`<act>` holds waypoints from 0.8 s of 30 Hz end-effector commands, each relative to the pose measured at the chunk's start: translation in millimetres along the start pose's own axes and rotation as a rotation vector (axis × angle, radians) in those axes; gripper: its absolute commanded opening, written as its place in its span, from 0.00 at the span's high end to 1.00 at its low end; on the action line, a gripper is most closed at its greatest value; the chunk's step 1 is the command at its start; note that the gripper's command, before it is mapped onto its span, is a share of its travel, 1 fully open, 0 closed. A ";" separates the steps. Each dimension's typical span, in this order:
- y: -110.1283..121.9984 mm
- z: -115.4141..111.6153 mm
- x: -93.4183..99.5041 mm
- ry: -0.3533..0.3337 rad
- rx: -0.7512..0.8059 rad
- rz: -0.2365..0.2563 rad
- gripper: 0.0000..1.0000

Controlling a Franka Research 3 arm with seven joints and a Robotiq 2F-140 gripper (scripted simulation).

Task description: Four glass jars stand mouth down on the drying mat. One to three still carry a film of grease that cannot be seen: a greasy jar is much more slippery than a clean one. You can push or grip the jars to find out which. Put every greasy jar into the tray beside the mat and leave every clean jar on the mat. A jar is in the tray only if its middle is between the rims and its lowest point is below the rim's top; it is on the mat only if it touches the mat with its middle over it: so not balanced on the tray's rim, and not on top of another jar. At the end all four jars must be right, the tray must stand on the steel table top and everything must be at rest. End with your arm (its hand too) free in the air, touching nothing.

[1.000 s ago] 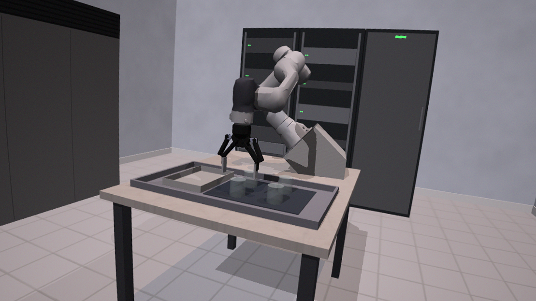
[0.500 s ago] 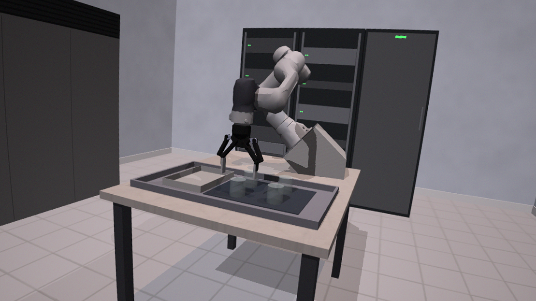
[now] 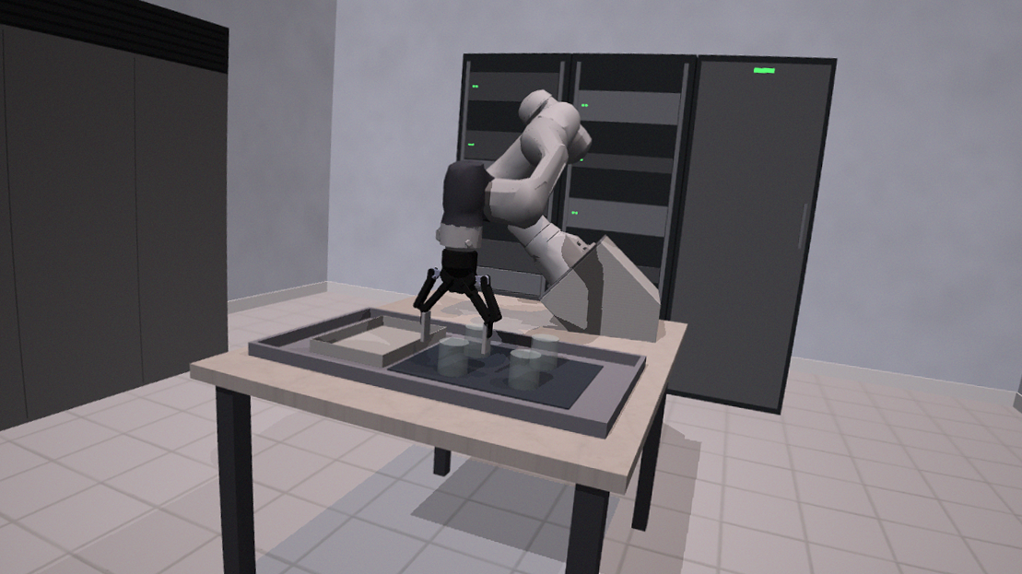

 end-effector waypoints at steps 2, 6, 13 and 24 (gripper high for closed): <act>-0.3 -3.3 -9.1 -0.011 0.008 0.001 0.00; -0.3 -3.4 -13.1 -0.011 0.008 0.001 0.00; -0.3 -3.5 -23.1 -0.011 0.008 0.001 0.00; -0.3 -3.5 -23.1 -0.011 0.008 0.001 0.38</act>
Point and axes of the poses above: the point where the finger pads meet when closed, its own x axis back along the fingers, its own y axis across the jaws, z = x × y, the point moved 4 cm from there along x, back along the fingers, and after that the axes turned 6 degrees about x, right-handed, at the moved point
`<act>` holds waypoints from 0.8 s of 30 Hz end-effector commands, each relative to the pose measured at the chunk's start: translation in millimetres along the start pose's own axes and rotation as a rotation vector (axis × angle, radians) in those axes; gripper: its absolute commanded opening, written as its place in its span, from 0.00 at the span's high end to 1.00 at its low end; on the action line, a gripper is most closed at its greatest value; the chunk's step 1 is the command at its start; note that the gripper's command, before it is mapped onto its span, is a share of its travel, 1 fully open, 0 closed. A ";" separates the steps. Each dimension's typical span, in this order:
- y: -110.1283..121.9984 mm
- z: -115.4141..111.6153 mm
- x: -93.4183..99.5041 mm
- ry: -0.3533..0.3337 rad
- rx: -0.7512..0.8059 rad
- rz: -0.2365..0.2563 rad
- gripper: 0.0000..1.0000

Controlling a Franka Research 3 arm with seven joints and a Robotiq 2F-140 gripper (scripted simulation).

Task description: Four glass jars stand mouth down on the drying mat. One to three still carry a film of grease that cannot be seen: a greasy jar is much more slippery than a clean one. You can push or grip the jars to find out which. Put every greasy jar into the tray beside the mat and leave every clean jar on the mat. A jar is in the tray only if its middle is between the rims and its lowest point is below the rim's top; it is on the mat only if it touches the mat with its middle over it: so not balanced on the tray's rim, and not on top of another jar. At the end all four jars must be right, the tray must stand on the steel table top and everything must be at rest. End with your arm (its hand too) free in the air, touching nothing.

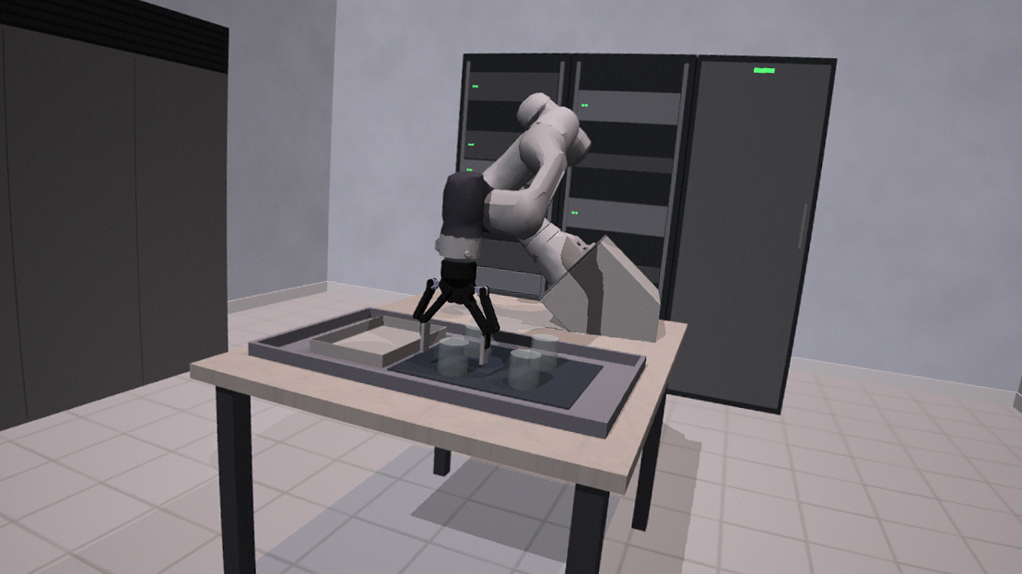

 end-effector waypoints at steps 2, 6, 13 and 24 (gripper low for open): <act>0.4 -1.4 -0.5 -0.005 0.005 -0.002 0.38; 0.4 -1.4 -0.5 -0.005 0.005 -0.002 0.38; 0.4 -1.4 -0.5 -0.005 0.005 -0.002 0.38; 0.4 -1.4 -0.5 -0.005 0.005 -0.002 0.41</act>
Point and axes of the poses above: the point where the finger pads meet when closed, its own x axis back along the fingers, its own y axis across the jaws, z = x × y, the point moved 4 cm from there along x, back along the fingers, and after that the axes turned 6 degrees about x, right-handed, at the moved point
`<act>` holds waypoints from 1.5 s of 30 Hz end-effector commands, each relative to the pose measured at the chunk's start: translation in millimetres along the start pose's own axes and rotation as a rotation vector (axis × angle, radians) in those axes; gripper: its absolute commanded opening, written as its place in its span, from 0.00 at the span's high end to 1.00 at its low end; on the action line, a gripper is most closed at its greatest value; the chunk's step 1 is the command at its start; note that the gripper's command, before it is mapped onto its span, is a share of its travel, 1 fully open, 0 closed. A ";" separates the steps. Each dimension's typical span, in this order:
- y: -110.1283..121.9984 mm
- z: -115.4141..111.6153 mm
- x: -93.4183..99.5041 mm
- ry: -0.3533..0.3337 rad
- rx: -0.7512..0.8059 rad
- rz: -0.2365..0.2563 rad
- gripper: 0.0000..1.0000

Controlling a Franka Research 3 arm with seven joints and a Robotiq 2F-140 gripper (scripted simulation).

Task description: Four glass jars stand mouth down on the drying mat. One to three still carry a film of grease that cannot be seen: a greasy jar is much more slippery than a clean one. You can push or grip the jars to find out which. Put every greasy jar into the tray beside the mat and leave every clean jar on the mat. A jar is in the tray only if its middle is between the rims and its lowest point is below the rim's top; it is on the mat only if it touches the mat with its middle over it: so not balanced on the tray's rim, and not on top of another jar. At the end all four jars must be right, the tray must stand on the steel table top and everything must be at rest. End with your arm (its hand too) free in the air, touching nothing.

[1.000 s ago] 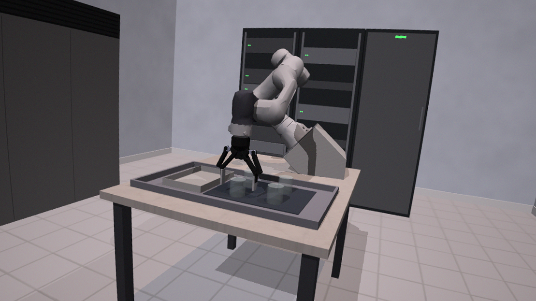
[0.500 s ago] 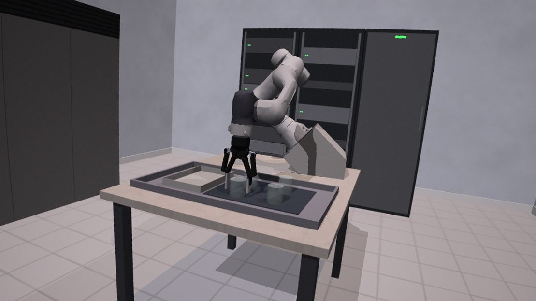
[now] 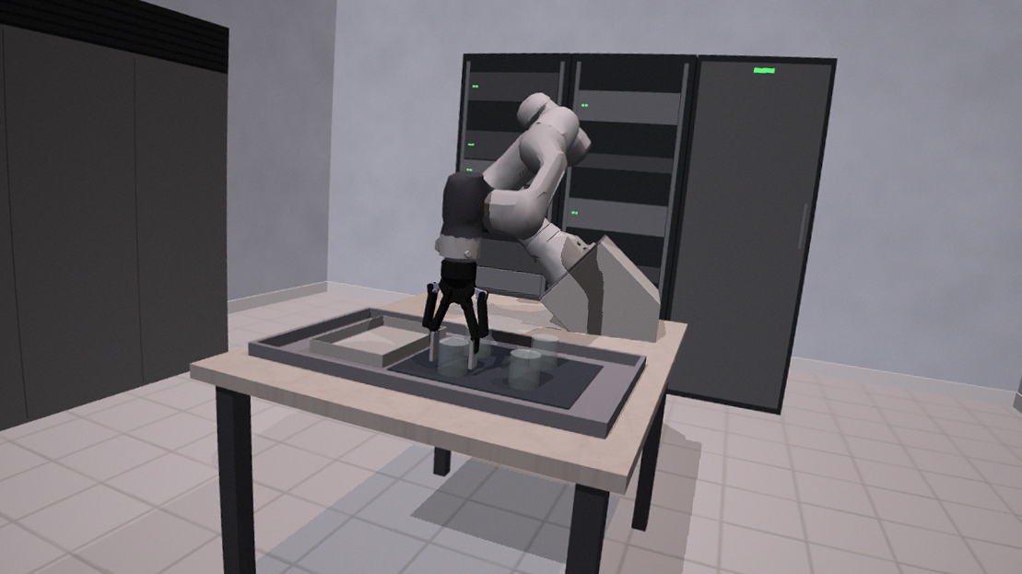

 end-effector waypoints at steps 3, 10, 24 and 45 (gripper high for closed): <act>0.3 -1.0 -0.5 -0.003 0.004 -0.003 0.41; 0.3 -1.0 -0.5 -0.003 0.004 -0.003 0.41; 0.3 -1.0 -0.5 -0.003 0.004 -0.003 0.44; 0.3 -1.0 -0.5 -0.003 0.004 -0.003 0.47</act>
Point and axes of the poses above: the point where the finger pads meet when closed, its own x axis back along the fingers, its own y axis across the jaws, z = x × y, the point moved 4 cm from there along x, back along the fingers, and after that the axes turned 6 degrees about x, right-handed, at the moved point
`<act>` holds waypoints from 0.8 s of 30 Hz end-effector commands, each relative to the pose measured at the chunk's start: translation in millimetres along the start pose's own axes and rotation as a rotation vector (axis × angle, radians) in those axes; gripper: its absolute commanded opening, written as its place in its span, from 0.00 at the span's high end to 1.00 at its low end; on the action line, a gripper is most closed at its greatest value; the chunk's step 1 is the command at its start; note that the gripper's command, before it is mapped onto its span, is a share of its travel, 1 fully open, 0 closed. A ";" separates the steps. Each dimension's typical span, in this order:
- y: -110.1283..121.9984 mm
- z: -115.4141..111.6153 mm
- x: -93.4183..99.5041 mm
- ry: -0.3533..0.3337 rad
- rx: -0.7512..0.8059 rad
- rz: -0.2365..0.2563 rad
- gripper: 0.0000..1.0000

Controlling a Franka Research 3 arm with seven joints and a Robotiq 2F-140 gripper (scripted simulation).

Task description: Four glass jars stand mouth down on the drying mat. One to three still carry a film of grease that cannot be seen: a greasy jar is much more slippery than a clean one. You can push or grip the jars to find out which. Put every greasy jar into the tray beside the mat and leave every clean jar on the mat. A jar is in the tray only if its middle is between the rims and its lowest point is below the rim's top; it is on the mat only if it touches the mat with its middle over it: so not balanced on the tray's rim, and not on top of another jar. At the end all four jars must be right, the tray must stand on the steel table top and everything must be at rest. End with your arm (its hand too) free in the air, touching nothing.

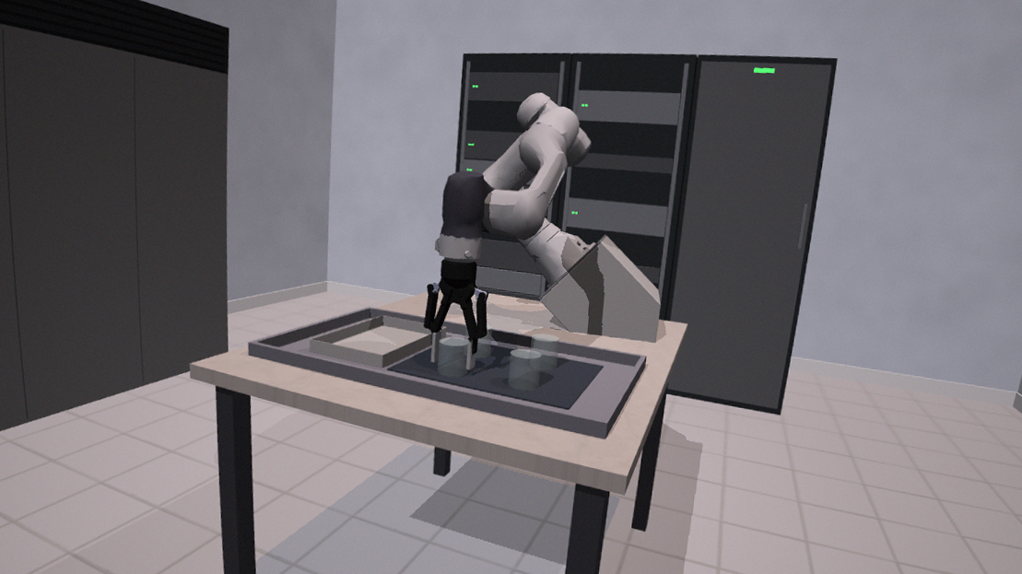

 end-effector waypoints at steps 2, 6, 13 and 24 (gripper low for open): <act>0.3 -0.9 -0.5 -0.003 0.003 -0.003 0.50; 0.3 -0.9 -0.5 -0.003 0.003 -0.003 0.50; 0.3 -0.9 -0.5 -0.003 0.003 -0.003 0.50; 0.3 -0.9 -0.5 -0.003 0.003 -0.003 0.53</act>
Point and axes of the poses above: the point where the finger pads meet when closed, its own x axis back along the fingers, its own y axis across the jaws, z = x × y, the point moved 4 cm from there along x, back along the fingers, and after that the axes turned 6 degrees about x, right-handed, at the moved point
